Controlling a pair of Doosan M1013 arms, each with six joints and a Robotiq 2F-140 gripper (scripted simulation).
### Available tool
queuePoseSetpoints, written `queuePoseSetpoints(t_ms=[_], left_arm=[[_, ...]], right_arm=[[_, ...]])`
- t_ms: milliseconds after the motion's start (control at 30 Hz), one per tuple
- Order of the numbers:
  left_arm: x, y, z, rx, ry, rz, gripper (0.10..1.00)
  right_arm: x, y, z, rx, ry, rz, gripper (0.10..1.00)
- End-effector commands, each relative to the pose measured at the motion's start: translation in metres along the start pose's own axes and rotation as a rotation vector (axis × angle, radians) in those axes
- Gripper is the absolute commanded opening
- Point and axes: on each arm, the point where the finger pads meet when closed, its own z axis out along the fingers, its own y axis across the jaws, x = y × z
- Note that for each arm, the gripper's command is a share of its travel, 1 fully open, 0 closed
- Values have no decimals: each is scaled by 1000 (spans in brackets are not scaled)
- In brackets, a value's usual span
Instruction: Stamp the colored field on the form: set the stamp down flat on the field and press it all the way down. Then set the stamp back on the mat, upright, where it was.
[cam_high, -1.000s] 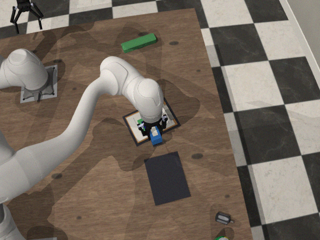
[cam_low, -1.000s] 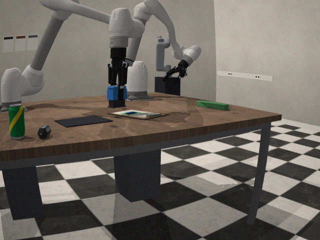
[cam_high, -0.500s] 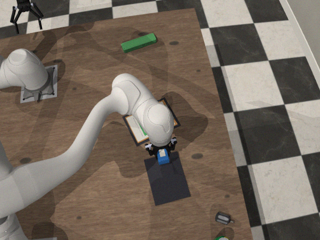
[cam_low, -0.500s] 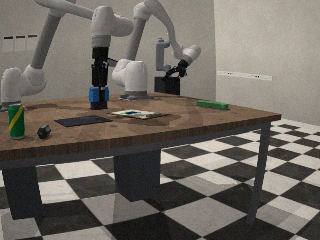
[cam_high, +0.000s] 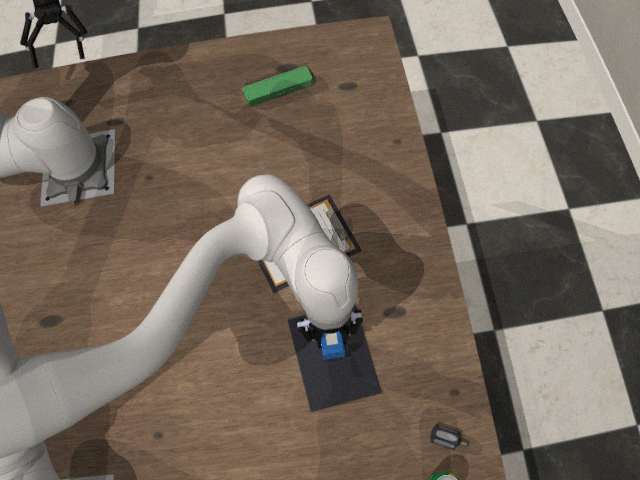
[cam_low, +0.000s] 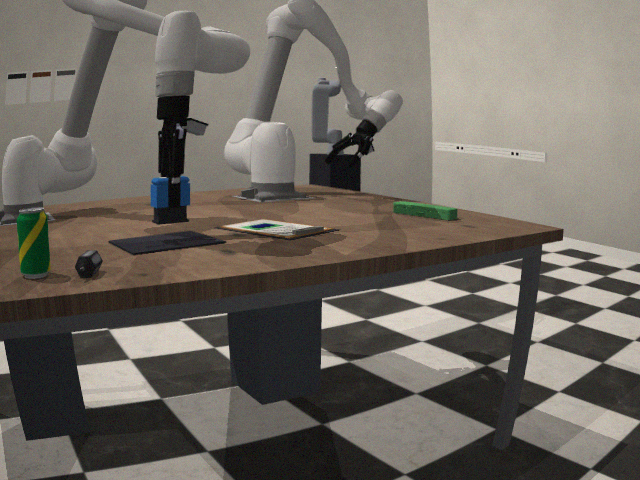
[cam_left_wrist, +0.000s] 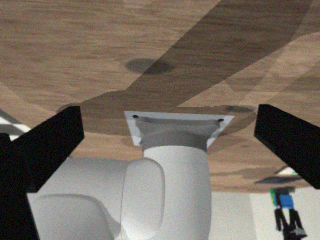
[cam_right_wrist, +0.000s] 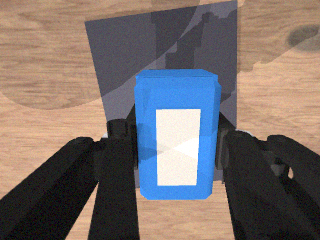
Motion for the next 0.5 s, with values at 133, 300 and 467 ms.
queuePoseSetpoints(t_ms=[133,300,467], left_arm=[[1,2,-4,-9,2,5,1000],[1,2,-4,-9,2,5,1000],[1,2,-4,-9,2,5,1000]], right_arm=[[-17,0,-1,-3,1,12,267],[-17,1,-2,-4,1,12,267],[-17,1,-2,-3,1,12,267]])
